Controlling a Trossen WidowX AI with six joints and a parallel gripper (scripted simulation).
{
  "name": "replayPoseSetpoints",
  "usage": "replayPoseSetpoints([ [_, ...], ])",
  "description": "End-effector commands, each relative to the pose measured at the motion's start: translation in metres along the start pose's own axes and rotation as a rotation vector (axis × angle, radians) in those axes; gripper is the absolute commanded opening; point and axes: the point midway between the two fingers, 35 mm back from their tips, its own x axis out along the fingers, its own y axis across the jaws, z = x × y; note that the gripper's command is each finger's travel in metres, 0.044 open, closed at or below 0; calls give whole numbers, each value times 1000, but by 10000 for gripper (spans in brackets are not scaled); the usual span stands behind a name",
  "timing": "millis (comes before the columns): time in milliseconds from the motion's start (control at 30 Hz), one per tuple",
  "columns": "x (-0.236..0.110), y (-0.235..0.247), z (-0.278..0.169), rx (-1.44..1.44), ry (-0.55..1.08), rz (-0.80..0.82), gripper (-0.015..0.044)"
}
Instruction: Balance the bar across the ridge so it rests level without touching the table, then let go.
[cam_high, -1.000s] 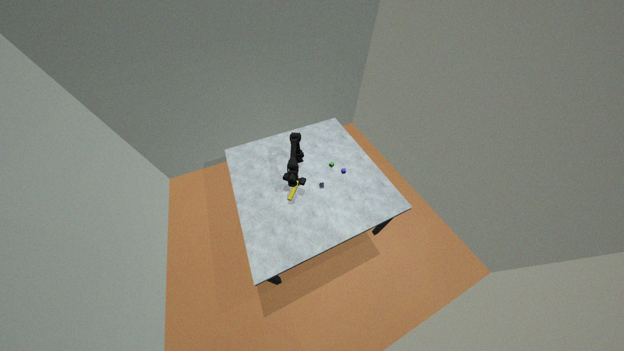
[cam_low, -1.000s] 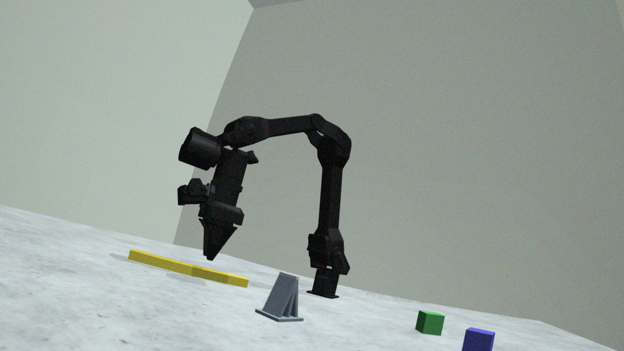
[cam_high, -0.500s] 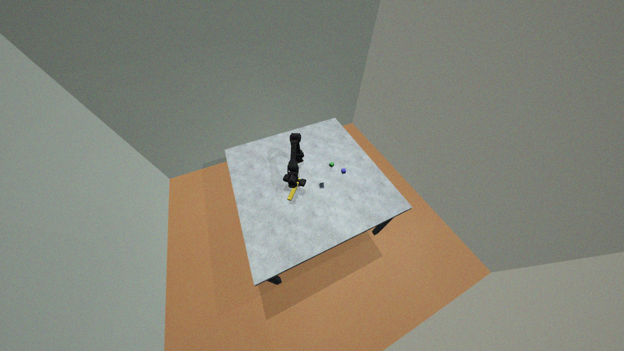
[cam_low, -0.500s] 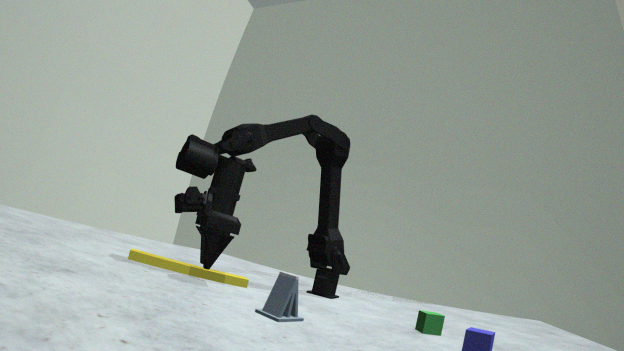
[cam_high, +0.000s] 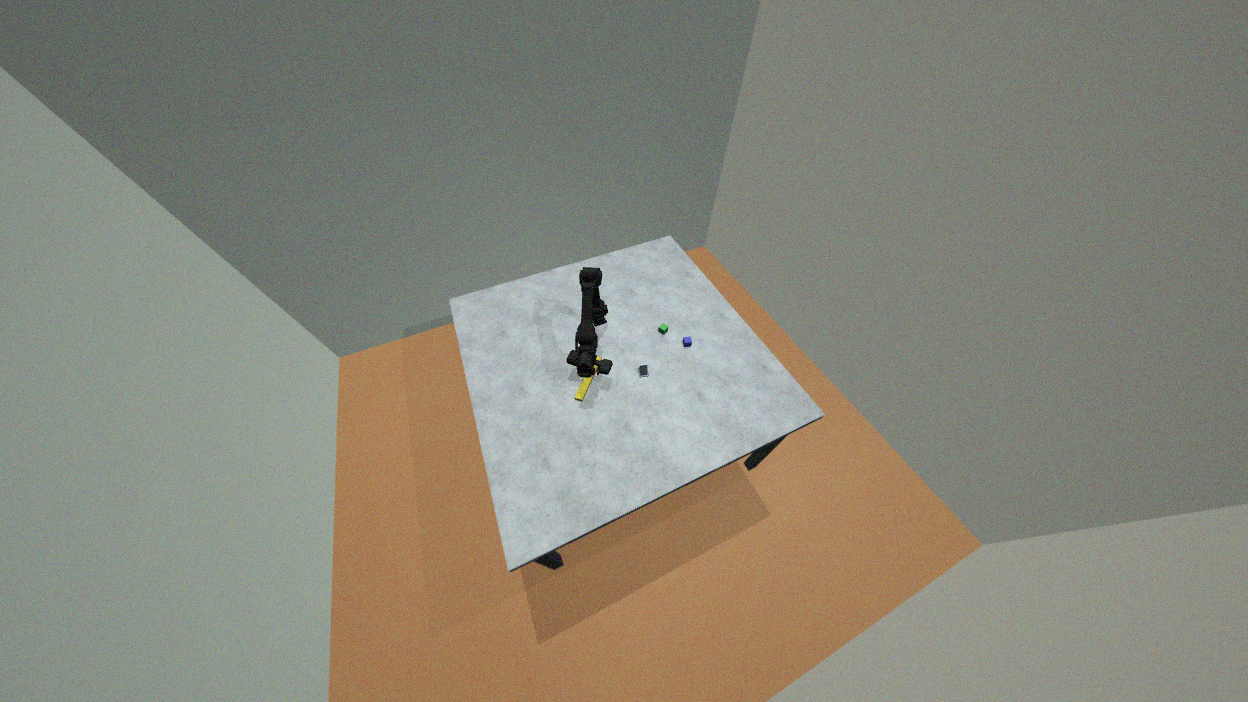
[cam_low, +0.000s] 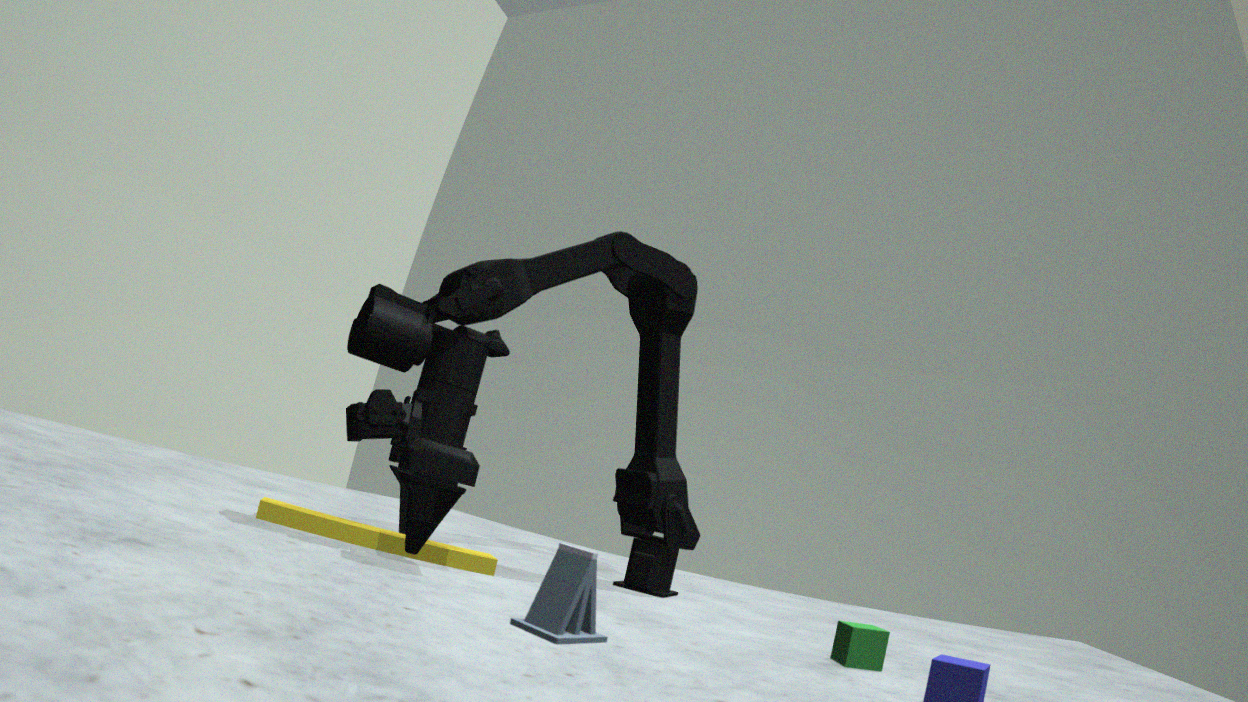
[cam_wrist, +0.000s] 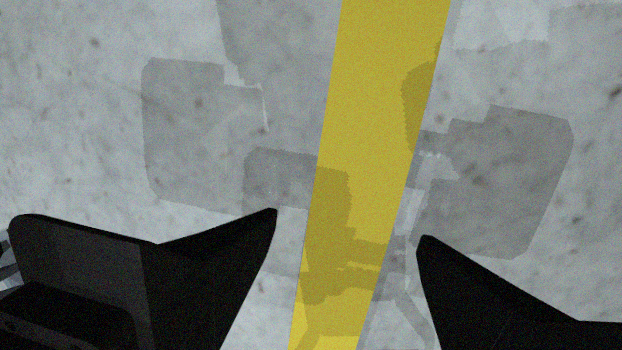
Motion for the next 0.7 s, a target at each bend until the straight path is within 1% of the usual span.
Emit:
replayPoseSetpoints([
  [0,1,1,0,5,1,4,315],
  [133,1,1,0,5,1,4,315],
  [333,0,0,0,0,1,0,157],
  [633,0,0,0,0,1,0,98],
  [667,0,0,0,0,1,0,71],
])
